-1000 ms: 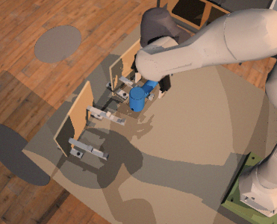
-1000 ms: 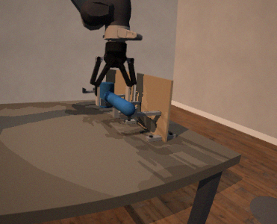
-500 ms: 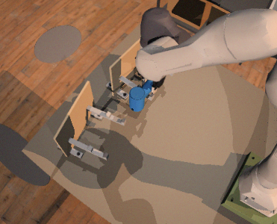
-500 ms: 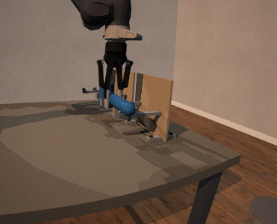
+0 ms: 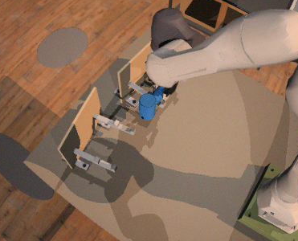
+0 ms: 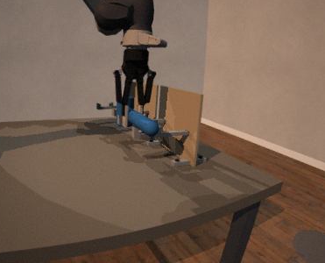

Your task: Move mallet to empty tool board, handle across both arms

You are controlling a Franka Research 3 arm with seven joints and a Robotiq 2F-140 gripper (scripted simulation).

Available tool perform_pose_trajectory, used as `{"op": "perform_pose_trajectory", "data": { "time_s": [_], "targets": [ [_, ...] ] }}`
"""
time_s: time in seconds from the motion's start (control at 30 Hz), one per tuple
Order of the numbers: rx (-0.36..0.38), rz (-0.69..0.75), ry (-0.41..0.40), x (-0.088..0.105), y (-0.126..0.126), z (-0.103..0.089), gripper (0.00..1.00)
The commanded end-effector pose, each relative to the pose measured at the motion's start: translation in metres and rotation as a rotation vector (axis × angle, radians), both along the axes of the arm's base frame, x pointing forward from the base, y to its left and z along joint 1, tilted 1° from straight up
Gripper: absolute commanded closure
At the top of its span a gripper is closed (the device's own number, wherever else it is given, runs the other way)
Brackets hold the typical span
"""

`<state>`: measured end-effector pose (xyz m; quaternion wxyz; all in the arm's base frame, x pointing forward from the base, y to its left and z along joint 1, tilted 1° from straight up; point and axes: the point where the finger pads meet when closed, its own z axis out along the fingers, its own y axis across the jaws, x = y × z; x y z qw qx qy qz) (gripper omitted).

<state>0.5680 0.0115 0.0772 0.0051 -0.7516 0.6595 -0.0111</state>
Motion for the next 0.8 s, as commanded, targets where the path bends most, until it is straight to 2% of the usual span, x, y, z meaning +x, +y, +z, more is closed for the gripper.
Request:
{"op": "perform_pose_trajectory", "data": {
  "time_s": [0.0, 0.1, 0.17, 0.23, 0.3, 0.37, 0.43, 0.5, 0.67, 0.73, 0.77],
  "targets": [
    [0.002, 0.000, 0.001, 0.000, 0.000, 0.006, 1.00],
    [0.002, 0.001, 0.001, -0.001, 0.001, 0.048, 1.00],
    [0.002, 0.001, 0.001, -0.001, 0.001, 0.048, 1.00],
    [0.002, 0.001, 0.001, -0.002, 0.001, 0.083, 1.00],
    [0.002, 0.000, 0.001, -0.003, 0.001, 0.098, 1.00],
    [0.001, 0.000, 0.001, -0.002, 0.004, 0.099, 1.00],
    [-0.001, 0.001, 0.001, 0.000, 0.045, 0.098, 1.00],
    [-0.002, 0.001, 0.001, 0.000, 0.057, 0.098, 1.00],
    [-0.004, 0.001, 0.000, -0.003, 0.115, 0.097, 1.00],
    [-0.004, 0.001, 0.000, -0.003, 0.115, 0.097, 1.00],
    [-0.004, 0.001, 0.000, -0.008, 0.148, 0.096, 1.00]
  ]
}}
